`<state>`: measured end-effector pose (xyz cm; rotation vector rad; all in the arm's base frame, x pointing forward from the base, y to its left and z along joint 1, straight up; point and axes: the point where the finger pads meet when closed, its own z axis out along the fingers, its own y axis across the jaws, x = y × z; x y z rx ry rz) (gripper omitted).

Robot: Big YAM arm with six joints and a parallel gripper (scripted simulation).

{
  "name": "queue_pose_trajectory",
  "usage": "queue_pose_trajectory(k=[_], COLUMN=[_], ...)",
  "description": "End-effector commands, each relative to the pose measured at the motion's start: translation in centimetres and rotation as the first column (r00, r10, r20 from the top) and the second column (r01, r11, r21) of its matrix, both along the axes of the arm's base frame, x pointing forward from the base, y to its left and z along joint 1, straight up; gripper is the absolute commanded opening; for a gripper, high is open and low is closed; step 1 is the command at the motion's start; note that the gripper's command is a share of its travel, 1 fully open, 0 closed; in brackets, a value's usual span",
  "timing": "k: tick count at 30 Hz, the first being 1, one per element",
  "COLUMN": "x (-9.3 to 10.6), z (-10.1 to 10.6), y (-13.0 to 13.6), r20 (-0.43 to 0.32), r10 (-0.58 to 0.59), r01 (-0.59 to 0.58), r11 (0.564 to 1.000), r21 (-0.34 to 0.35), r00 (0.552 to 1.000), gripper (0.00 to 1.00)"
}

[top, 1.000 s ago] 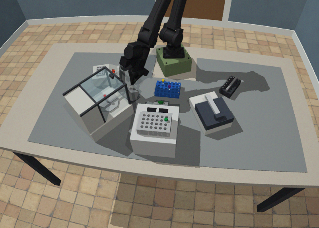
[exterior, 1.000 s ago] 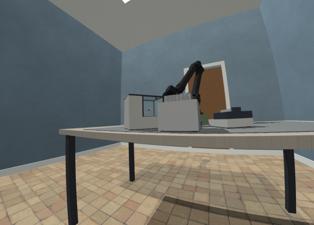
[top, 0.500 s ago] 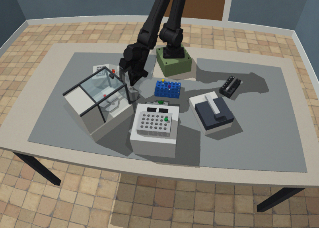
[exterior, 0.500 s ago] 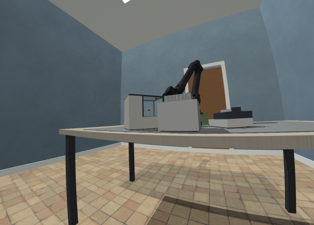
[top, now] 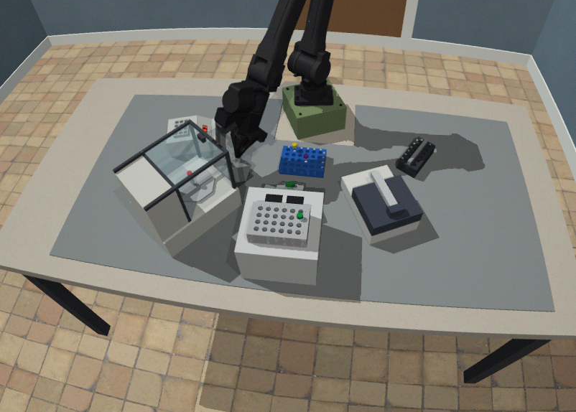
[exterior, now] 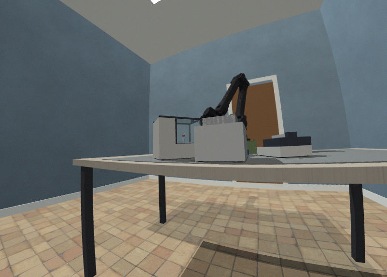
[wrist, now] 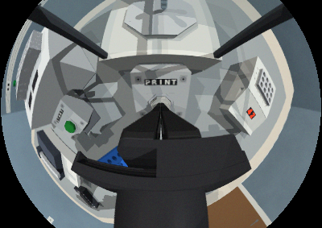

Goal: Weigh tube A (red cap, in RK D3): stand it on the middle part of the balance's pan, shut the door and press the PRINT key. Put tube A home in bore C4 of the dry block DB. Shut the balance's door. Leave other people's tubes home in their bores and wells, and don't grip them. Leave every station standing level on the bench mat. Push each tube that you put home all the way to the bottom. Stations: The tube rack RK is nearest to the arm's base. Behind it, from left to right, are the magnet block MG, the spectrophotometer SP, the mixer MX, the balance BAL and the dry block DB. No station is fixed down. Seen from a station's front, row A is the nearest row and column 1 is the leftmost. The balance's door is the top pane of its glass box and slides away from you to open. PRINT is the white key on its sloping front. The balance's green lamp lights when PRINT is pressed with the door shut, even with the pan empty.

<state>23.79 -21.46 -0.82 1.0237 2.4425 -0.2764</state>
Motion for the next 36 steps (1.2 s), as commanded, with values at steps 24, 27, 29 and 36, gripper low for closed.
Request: queue_pose_trajectory(k=[24,27,29,36], x=[2.16,2.16,2.16,2.16], z=[0.53,0.53,0.53,0.53], y=[-2.33,-2.33,-2.33,-2.33], r20=[0.041,0.041,0.041,0.041], r10=[-0.001,-0.001,-0.001,-0.001], r01=[0.003,0.003,0.003,0.003], r11=[0.999,0.999,0.999,0.999], r21=[-0.036,-0.036,-0.036,-0.036], r00=[0.999,0.999,0.999,0.999], gripper=[0.0,0.0,0.0,0.0])
